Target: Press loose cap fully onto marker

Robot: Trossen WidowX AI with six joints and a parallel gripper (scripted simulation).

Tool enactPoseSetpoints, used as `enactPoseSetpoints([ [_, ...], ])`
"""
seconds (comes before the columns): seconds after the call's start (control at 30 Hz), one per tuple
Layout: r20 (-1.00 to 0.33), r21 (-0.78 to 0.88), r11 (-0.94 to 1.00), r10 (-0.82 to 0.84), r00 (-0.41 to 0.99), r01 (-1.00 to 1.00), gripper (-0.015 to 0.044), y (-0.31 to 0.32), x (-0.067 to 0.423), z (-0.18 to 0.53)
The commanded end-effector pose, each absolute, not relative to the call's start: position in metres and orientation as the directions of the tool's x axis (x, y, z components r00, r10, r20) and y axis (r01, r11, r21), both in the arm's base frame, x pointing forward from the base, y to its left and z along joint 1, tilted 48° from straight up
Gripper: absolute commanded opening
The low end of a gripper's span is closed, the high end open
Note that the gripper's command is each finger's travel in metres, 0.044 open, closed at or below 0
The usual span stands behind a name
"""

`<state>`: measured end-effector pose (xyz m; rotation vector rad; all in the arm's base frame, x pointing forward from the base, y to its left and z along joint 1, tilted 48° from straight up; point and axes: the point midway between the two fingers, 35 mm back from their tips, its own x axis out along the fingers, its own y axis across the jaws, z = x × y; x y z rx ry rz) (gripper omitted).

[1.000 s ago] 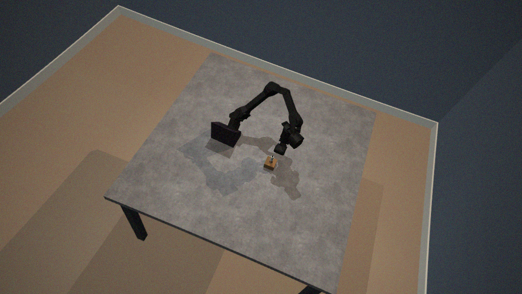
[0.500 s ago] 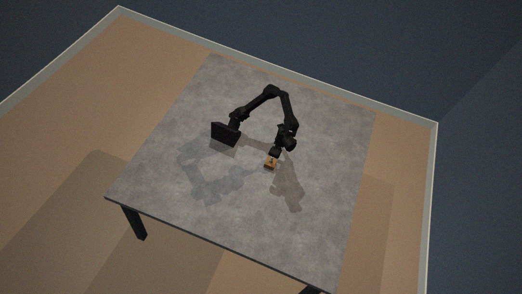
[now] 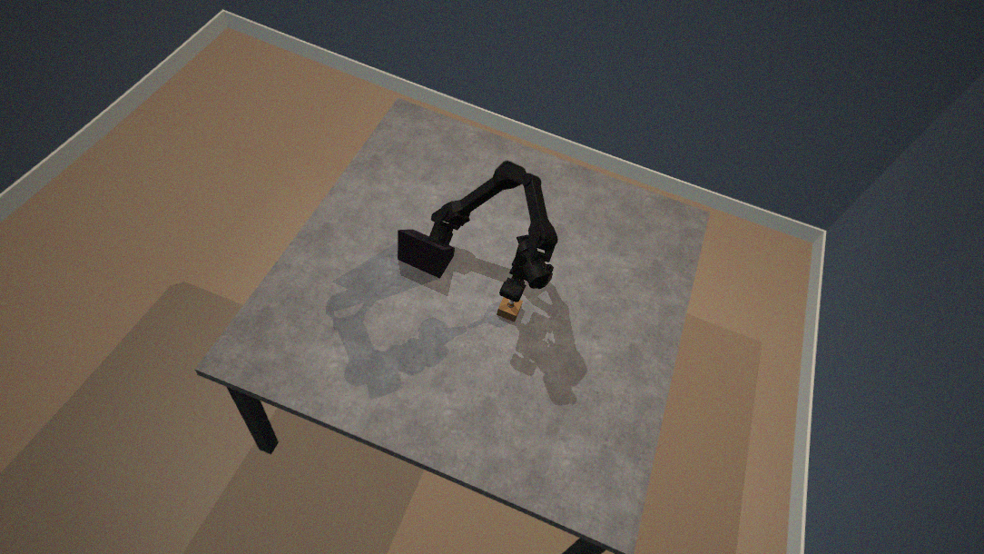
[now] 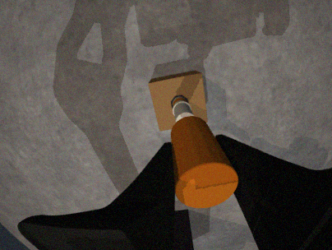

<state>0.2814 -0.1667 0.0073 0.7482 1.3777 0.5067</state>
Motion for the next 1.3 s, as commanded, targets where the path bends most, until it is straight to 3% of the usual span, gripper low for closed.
enactPoseSetpoints([
  [0.0, -0.683, 0.73, 0.676, 0.717, 0.14, 0.102, 0.0, -0.164, 0.281, 0.005],
  [1.27, -0.682, 0.731, 0.675, 0.718, 0.141, 0.101, 0.0, -0.124, 0.288, -0.035],
])
